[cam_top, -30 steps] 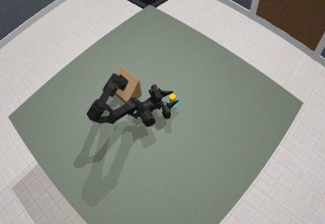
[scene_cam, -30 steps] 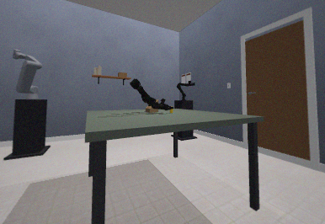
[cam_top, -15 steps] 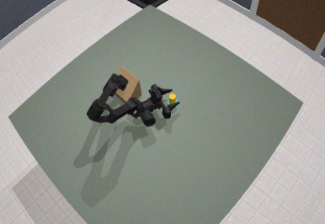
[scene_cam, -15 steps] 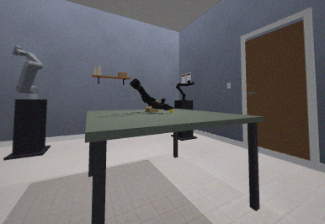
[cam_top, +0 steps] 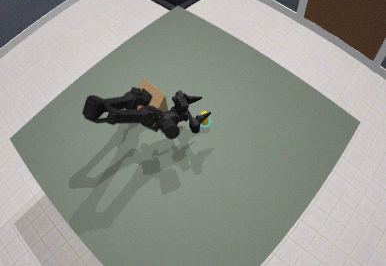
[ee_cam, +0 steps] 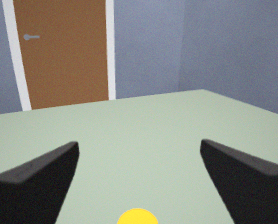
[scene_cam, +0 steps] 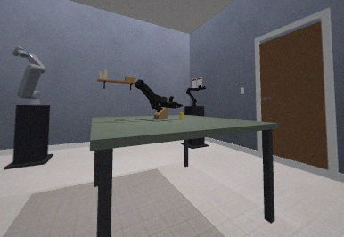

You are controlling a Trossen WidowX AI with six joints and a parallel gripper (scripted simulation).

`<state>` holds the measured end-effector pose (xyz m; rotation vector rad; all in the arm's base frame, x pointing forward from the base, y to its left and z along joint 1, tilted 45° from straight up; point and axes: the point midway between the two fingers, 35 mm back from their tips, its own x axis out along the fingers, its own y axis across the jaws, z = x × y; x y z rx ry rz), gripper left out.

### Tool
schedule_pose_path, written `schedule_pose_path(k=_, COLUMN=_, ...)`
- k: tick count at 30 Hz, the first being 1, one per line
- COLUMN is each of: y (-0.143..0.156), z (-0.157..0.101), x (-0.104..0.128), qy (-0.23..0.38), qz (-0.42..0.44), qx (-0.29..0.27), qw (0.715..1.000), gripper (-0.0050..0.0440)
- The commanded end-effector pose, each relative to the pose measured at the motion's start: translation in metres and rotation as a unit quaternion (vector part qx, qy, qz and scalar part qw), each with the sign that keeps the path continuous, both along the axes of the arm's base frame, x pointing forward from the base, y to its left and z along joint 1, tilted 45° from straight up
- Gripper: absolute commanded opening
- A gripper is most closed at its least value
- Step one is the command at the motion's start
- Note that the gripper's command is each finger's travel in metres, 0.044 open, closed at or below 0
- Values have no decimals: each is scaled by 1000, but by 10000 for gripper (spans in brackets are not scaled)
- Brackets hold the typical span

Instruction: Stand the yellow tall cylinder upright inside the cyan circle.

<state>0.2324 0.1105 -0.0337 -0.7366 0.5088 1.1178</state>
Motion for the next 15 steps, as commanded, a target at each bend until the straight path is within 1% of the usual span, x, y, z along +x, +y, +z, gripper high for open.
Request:
schedule_pose_path(k=1, y=6, z=14, x=0, qy=-1, qz=-4, qx=-6, qw=1000, gripper=400)
schedule_pose_path(k=2, y=6, z=14, x=0, qy=-1, qz=-4, qx=-6, qw=1000, gripper=400)
schedule_pose_path(k=3, y=7, z=17, x=5, qy=-6, qz=-4, qx=-6, qw=1000, gripper=400)
schedule_pose_path(k=4, y=7, z=16, x=5, qy=1, qz=-7, qx=-9, qw=1000, gripper=400)
schedule_pose_path(k=5, y=8, z=14, x=7, qy=13, qz=-10, qx=-15, qw=1000, gripper=400)
schedule_pose_path(k=6, y=9, z=5, x=6, qy=41, qz=-15, qx=-26, qw=999, gripper=400)
schedule_pose_path(k=8, y=13, z=-2, x=11, qy=83, qz=-30, qx=-52, qw=995, gripper=400)
schedule_pose_path(k=9, y=16, z=-3, x=18, qy=92, qz=-39, qx=-64, qw=993, gripper=400)
schedule_pose_path(k=15, y=22, z=-13, x=21, qy=150, qz=-62, qx=-115, qw=980, gripper=400)
